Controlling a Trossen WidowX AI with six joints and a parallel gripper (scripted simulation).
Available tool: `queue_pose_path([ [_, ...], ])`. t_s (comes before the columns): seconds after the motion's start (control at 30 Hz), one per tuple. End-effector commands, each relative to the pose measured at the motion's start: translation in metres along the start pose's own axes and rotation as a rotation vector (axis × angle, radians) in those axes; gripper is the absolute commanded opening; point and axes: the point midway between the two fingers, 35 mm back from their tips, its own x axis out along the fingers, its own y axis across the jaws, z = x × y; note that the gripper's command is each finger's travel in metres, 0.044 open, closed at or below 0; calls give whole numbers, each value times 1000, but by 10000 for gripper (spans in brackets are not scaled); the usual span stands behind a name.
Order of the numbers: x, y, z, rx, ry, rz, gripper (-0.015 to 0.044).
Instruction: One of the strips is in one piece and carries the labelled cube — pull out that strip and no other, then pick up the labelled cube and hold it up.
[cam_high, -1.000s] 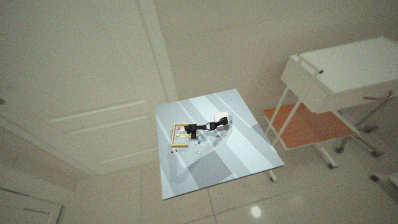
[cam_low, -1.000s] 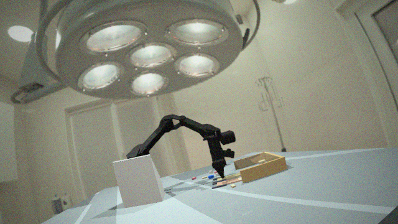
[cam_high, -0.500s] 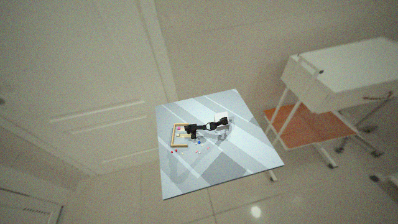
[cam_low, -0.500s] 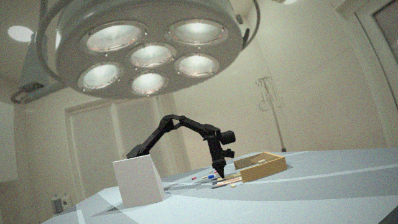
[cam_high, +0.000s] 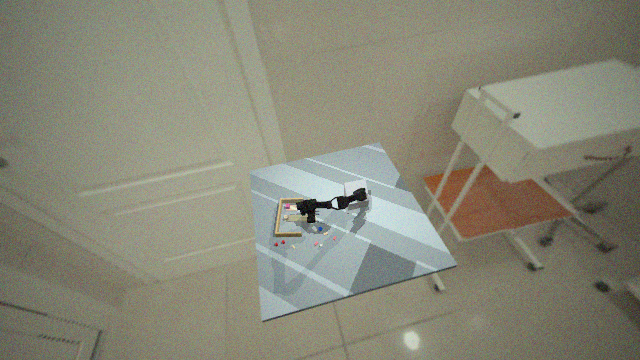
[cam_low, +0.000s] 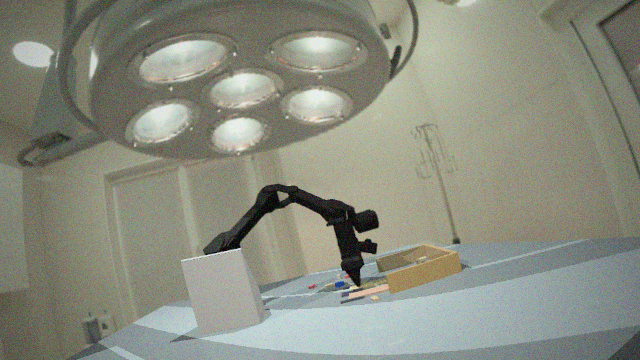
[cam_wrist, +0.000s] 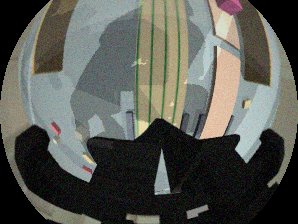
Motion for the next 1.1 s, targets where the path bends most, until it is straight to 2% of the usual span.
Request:
queue_pose_path([
  [0.0,4,0,-1,4,6,3,0],
  [0.43,5,0,-1,4,6,3,0],
  [1.07,5,0,-30,5,7,3,0],
])
